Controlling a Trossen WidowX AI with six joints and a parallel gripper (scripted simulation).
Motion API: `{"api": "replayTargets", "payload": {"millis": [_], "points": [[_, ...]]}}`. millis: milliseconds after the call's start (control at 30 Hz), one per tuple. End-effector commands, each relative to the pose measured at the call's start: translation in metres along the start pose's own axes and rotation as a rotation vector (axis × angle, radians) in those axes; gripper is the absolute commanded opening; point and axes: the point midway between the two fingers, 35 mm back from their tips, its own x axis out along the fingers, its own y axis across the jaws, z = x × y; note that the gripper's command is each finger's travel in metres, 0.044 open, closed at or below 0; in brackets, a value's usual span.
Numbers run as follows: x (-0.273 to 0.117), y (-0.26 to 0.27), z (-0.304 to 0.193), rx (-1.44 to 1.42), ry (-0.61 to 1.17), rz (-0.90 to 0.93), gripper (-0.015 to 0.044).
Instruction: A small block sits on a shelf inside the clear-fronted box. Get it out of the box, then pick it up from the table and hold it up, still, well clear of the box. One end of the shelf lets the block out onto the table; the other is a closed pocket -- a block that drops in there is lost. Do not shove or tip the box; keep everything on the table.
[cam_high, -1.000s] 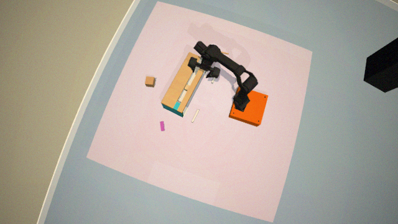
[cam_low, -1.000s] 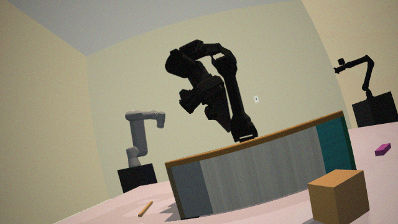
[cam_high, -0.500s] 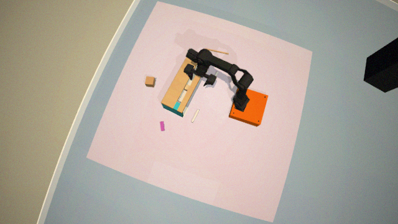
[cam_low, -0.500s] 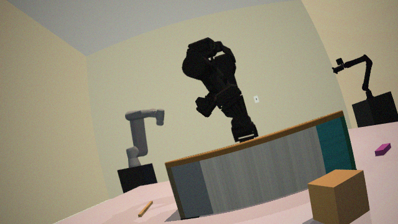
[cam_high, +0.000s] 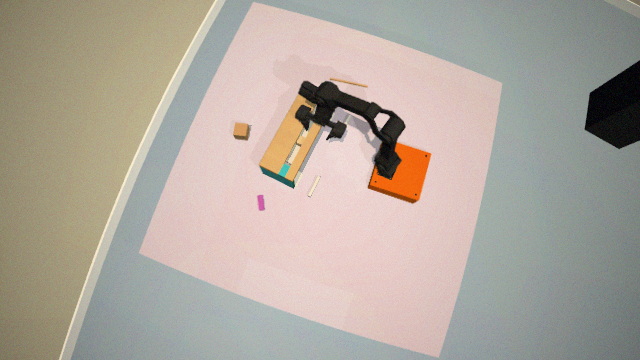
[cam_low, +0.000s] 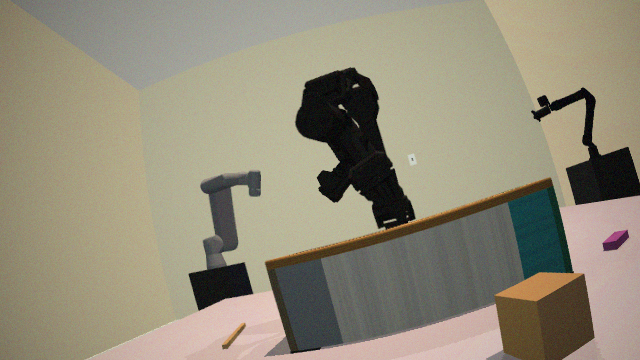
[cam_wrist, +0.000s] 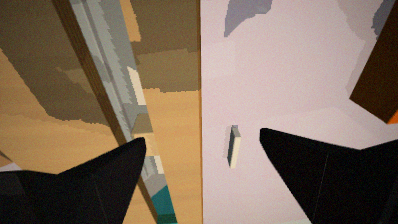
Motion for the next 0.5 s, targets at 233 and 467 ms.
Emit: {"api": "replayTargets", "payload": {"millis": [233,467], "points": [[0.018,0.0,0.006,0.005,0.003,-0.003,0.04],[0.029,0.0,0.01,0.005,0.003,-0.003,0.04]]}}
